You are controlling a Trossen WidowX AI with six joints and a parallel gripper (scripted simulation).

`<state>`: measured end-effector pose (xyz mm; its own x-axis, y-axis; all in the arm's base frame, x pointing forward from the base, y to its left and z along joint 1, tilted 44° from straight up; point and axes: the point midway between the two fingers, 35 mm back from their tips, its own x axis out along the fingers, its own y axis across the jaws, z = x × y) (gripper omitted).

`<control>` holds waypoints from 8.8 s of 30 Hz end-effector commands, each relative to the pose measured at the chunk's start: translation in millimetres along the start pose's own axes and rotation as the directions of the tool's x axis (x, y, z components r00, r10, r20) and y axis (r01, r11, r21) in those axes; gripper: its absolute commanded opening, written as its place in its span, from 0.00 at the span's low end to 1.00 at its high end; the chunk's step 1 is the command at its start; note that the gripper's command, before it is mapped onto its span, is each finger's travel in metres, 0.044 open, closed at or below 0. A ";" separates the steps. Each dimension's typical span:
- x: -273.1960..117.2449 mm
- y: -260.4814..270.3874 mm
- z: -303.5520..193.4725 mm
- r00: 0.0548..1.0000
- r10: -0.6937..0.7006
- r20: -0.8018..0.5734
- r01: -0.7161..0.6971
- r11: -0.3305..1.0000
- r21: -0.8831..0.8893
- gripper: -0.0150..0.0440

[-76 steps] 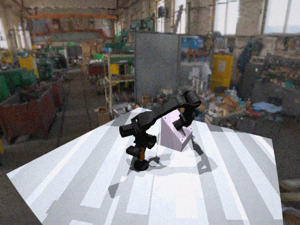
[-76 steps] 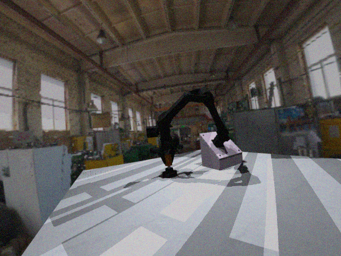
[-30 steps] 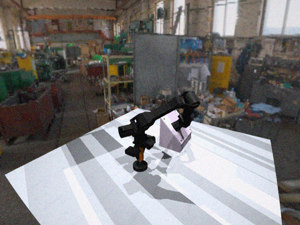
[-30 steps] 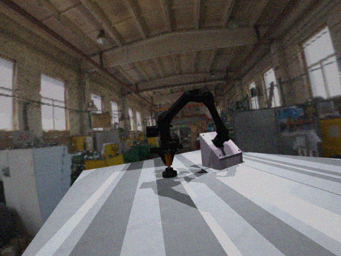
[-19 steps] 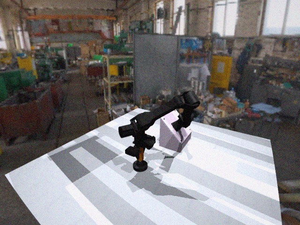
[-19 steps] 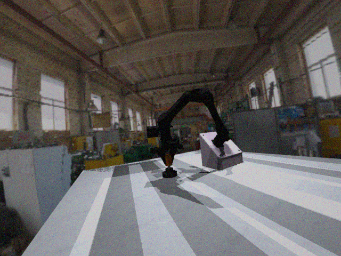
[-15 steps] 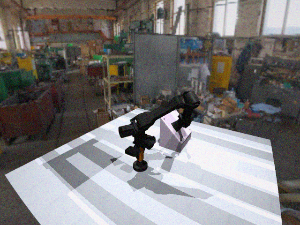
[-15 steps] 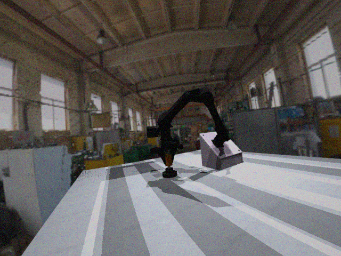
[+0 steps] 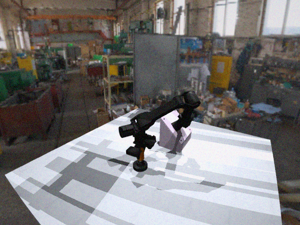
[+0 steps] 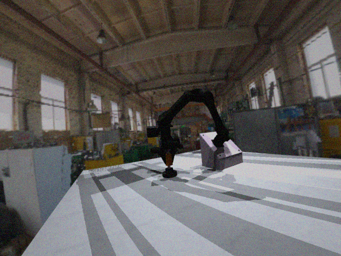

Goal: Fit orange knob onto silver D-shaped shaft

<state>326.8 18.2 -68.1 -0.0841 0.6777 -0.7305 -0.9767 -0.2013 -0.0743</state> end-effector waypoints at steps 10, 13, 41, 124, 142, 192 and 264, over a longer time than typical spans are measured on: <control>-3.7 -6.7 -3.8 1.000 -0.008 -0.002 0.008 0.988 -0.155 0.25; -4.3 -7.2 -3.4 1.000 -0.008 -0.002 0.008 0.988 -0.155 0.25; -2.6 -2.4 -1.1 1.000 -0.008 -0.002 0.007 0.934 -0.356 0.25; -3.6 -3.9 -1.7 1.000 -0.008 -0.002 0.006 0.840 -0.543 0.25; -1.5 -7.0 -1.4 1.000 -0.008 -0.002 0.006 0.840 -0.543 0.25; -2.2 -5.9 -1.6 1.000 -0.008 -0.002 0.006 0.840 -0.543 0.25; -0.4 -6.6 -2.6 1.000 -0.008 -0.002 0.005 0.708 -0.706 0.25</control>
<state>333.6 17.8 -69.2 -0.0803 0.6765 -0.7320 -0.5509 -0.6422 -0.5330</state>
